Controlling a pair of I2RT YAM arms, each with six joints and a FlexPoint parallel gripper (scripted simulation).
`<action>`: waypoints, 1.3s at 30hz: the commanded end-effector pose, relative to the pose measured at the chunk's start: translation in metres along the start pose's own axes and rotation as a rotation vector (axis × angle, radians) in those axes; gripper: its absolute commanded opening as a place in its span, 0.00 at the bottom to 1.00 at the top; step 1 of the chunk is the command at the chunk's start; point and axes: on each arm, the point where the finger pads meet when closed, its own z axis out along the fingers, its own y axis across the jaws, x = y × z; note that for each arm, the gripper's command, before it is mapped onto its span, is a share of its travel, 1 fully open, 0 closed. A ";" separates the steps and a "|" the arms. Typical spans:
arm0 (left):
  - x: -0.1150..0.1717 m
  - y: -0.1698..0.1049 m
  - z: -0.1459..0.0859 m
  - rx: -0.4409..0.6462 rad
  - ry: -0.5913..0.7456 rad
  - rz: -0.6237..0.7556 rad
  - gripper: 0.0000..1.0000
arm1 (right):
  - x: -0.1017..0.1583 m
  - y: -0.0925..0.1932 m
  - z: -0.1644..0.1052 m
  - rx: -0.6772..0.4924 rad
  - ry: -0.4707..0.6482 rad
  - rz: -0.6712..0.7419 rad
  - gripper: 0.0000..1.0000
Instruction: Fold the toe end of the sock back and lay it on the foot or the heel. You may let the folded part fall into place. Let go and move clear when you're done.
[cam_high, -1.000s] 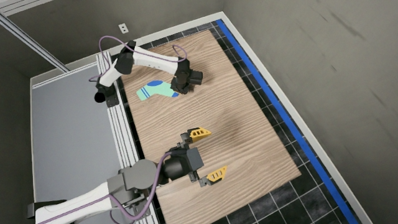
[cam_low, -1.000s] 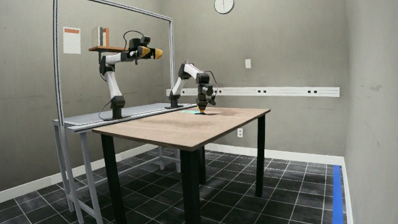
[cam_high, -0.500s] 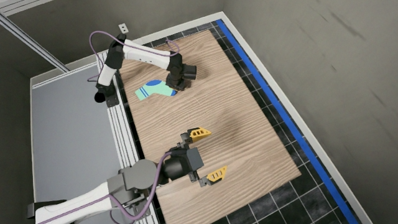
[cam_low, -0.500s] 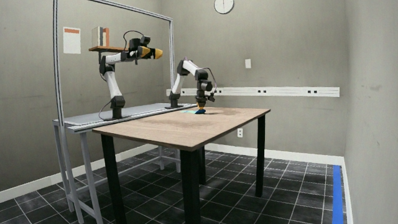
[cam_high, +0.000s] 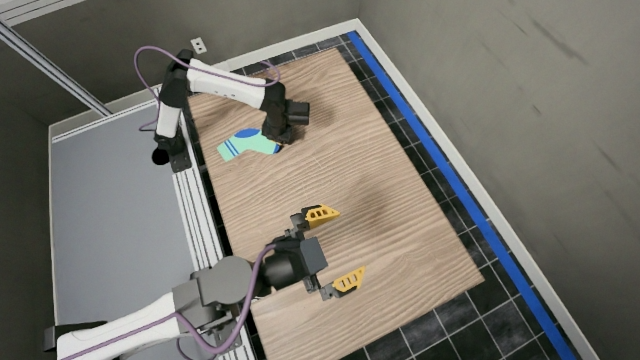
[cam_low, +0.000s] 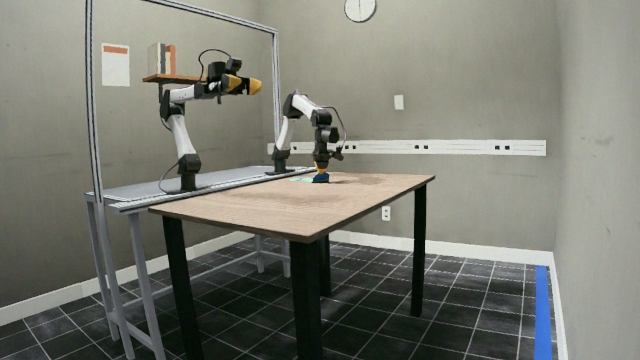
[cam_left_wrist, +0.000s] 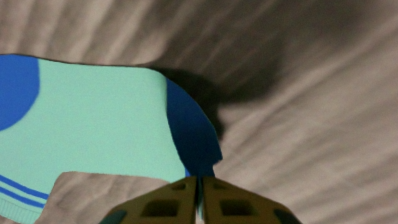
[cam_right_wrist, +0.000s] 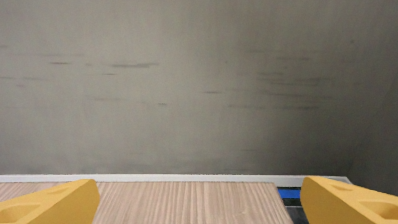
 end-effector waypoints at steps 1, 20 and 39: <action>-0.008 -0.012 -0.018 0.074 -0.017 -0.001 0.05 | -0.006 -0.001 -0.002 0.004 -0.014 -0.001 1.00; -0.006 0.010 -0.022 0.149 -0.012 -0.001 0.05 | -0.006 -0.001 -0.002 0.004 -0.014 -0.001 1.00; -0.007 0.026 -0.019 0.244 -0.014 0.011 0.05 | -0.006 -0.001 -0.002 0.004 -0.014 -0.001 1.00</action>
